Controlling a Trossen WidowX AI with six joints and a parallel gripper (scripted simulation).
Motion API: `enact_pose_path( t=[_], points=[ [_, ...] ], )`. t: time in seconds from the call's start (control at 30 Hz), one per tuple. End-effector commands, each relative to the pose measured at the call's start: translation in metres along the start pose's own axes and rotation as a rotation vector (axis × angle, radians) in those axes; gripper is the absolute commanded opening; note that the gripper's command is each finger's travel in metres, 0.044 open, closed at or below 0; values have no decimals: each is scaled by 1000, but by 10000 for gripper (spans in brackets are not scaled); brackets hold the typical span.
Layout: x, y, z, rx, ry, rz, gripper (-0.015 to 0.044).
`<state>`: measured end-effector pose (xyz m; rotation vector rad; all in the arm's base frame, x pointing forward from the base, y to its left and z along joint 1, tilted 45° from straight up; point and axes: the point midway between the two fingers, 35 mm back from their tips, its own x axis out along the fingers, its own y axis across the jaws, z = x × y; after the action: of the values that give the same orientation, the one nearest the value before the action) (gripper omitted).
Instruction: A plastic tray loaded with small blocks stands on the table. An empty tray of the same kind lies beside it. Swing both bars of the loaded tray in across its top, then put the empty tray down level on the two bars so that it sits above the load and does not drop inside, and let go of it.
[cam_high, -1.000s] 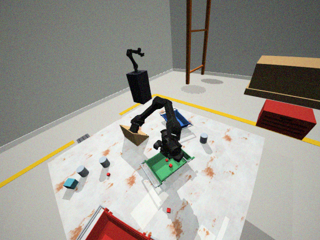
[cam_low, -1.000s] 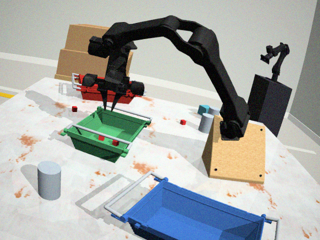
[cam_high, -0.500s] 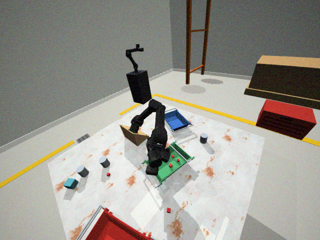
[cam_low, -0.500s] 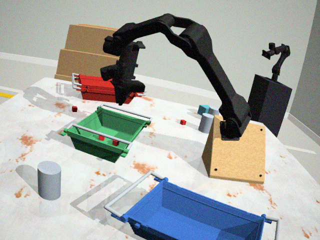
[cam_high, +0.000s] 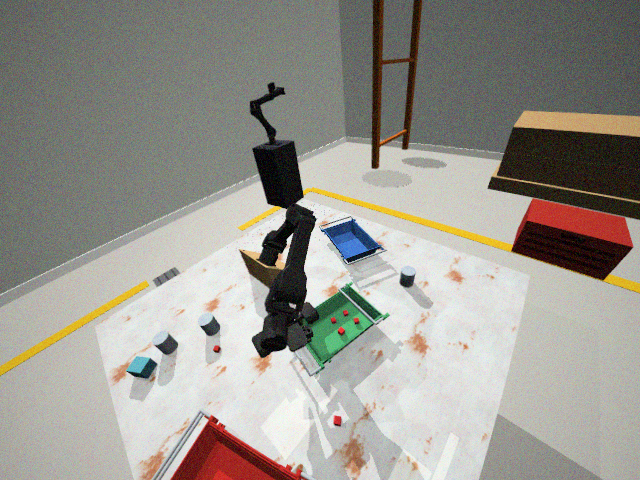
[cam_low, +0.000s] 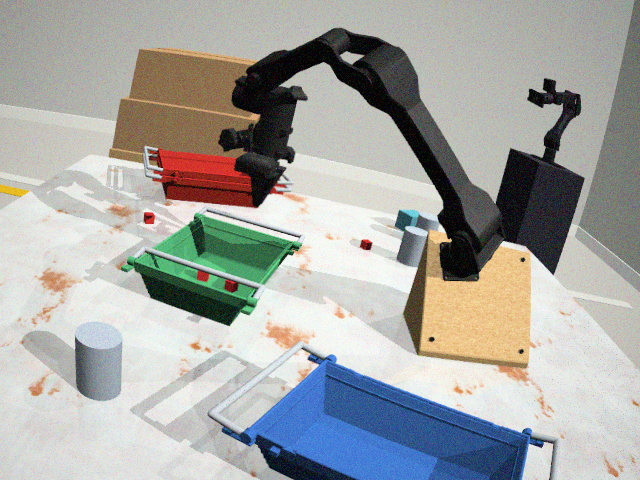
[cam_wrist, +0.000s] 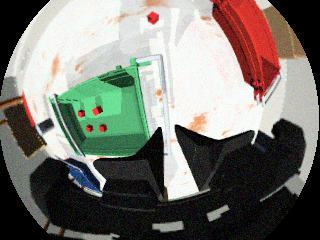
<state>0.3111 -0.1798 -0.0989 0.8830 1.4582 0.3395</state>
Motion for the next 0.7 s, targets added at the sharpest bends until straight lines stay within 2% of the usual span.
enact_pose_path(
  t=[0.0, 0.43, 0.67],
  points=[
    [0, -3, 2, 21, -5, -8, 82],
    [59, -3, 2, 20, -4, -5, 82],
    [53, 0, 3, 20, -4, -5, 82]
  ],
)
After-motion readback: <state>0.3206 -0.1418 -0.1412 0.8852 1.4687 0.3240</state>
